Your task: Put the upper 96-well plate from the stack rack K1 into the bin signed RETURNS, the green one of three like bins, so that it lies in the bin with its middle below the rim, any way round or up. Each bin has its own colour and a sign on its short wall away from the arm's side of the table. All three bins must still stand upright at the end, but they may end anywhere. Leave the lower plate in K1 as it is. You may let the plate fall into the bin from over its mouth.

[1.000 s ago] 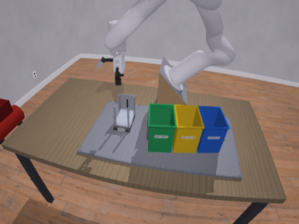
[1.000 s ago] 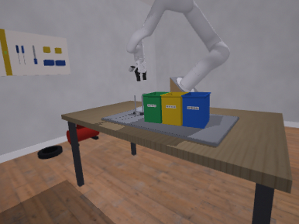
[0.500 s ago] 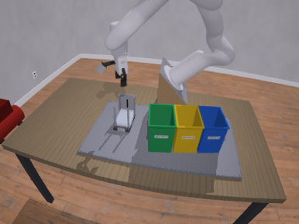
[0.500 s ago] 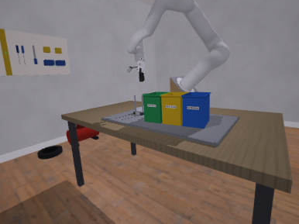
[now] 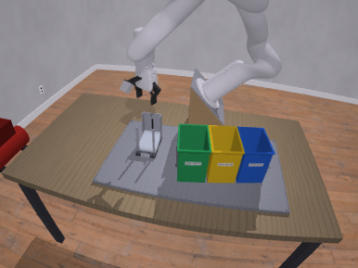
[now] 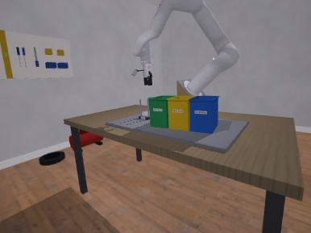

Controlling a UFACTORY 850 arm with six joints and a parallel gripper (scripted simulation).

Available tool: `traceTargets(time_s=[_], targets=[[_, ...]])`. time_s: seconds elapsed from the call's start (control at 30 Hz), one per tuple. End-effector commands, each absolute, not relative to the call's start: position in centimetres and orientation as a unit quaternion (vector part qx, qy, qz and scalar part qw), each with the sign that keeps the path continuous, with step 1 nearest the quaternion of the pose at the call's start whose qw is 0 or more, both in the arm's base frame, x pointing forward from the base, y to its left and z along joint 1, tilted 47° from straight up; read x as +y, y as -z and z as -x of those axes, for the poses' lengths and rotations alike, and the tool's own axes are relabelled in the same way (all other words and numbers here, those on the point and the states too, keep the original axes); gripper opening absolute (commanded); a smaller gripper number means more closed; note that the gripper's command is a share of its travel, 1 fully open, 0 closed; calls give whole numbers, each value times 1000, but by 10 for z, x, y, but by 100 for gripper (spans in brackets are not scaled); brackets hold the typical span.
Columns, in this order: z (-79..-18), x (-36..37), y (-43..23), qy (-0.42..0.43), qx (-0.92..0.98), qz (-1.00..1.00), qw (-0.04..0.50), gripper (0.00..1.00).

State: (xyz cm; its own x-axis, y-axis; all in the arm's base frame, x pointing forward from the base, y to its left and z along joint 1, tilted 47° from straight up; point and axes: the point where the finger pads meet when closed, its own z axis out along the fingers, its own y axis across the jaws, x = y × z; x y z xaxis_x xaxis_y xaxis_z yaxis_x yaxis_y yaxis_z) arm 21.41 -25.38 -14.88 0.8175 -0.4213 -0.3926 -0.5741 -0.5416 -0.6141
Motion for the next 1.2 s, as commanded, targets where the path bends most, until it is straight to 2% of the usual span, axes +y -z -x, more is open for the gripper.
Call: traceTargets(time_s=[0.0, 0.43, 1.17], targets=[[-216, -253, 148, -73, 248, 884, 388, 100], [-222, -245, 146, 20, 56, 917, 394, 100], [-223, -236, 154, 21, 56, 917, 394, 100]])
